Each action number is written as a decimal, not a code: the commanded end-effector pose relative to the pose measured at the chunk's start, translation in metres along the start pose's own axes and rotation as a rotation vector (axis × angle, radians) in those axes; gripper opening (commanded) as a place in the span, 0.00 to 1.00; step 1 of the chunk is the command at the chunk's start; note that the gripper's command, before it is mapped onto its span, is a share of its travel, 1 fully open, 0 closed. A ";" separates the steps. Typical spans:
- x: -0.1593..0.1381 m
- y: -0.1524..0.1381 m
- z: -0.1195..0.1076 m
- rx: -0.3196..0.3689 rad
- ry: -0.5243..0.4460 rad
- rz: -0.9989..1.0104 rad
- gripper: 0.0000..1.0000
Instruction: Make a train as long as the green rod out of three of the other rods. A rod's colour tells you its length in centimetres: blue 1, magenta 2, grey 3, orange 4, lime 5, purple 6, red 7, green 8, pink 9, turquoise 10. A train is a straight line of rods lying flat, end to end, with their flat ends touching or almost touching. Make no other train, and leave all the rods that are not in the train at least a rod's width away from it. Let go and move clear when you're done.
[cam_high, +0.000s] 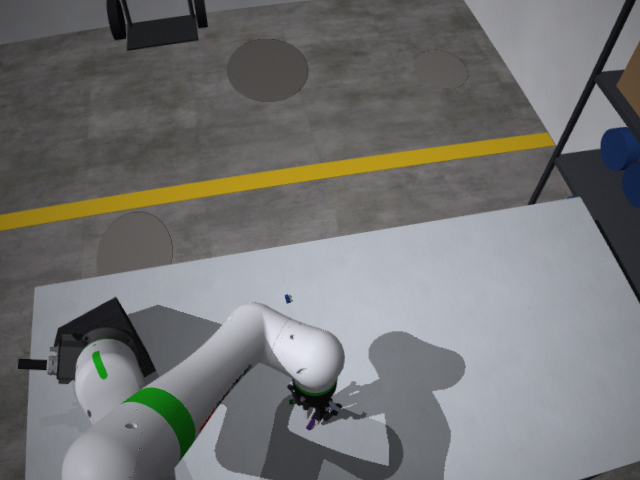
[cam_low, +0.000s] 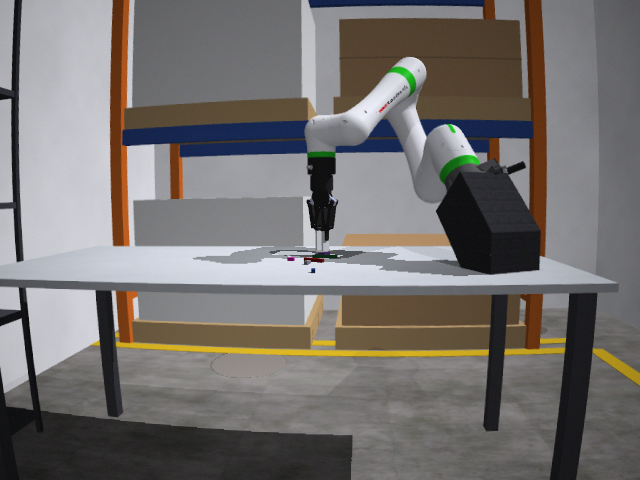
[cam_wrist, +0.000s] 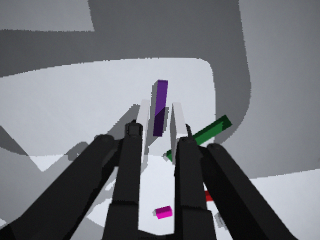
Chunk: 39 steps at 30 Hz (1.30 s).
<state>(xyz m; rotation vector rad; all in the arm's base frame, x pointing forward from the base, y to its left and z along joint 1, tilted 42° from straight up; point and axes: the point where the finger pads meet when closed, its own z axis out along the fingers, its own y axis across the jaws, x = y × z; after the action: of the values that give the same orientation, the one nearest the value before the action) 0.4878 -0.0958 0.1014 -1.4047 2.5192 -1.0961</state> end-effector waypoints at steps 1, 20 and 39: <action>0.000 0.000 0.000 0.000 0.000 0.000 0.15; 0.000 0.000 0.000 0.000 0.000 0.000 0.15; 0.000 0.000 0.004 0.000 0.000 0.000 0.15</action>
<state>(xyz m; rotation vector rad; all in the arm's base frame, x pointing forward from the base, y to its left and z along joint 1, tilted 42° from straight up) 0.4890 -0.0975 0.0991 -1.4047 2.5193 -1.0962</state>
